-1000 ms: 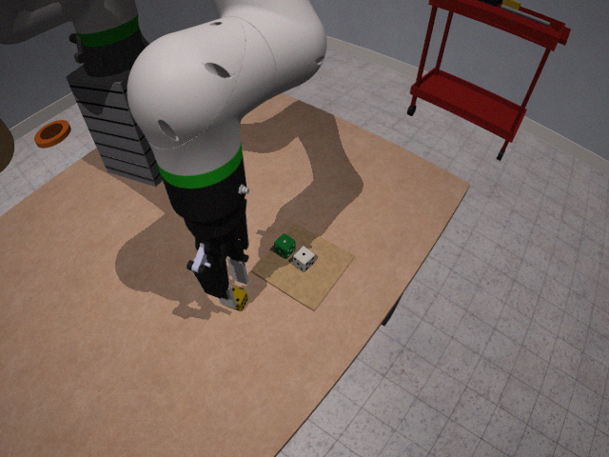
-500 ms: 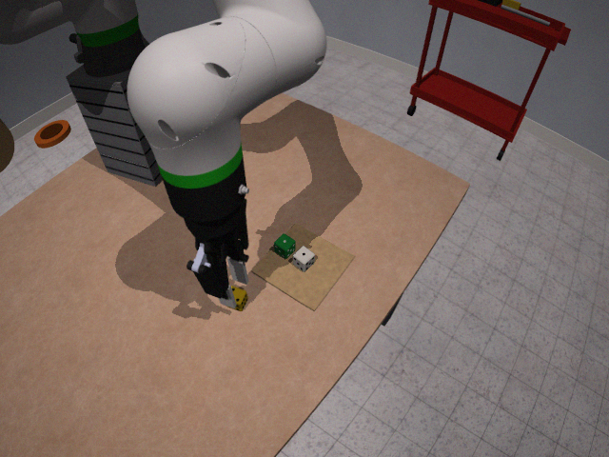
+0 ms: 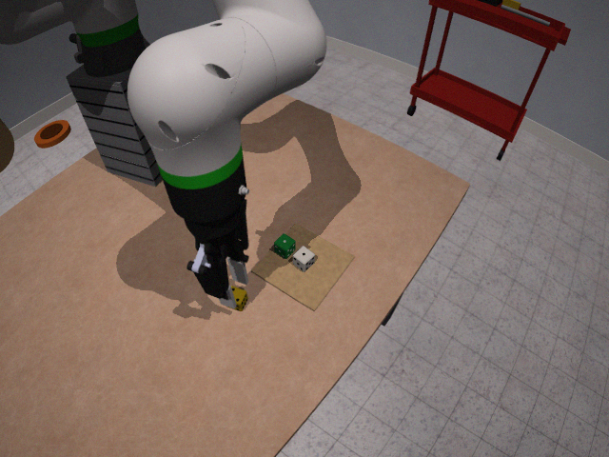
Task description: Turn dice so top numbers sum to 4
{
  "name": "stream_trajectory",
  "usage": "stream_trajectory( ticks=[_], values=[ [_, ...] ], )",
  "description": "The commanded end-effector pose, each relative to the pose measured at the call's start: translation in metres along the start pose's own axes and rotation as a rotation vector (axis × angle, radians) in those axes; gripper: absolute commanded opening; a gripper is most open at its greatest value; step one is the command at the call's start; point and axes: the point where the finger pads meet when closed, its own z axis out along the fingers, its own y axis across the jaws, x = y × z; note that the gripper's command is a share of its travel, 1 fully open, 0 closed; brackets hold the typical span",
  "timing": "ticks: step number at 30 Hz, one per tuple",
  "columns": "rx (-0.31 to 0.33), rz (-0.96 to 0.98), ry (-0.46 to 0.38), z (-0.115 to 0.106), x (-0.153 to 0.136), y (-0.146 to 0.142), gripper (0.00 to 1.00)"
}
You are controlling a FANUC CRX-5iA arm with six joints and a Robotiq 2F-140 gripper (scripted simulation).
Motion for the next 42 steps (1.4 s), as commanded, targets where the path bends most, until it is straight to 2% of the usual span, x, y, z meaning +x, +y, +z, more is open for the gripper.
stream_trajectory(
  ticks=[1, 20, 42],
  values=[
    [0.0, 0.0, 0.0, 0.002, 0.0, 0.0, 0.28],
    [0.0, 0.0, 0.0, 0.033, 0.0, 0.0, 0.28],
    [0.0, 0.0, 0.0, 0.035, 0.0, 0.0, 0.28]
  ],
)
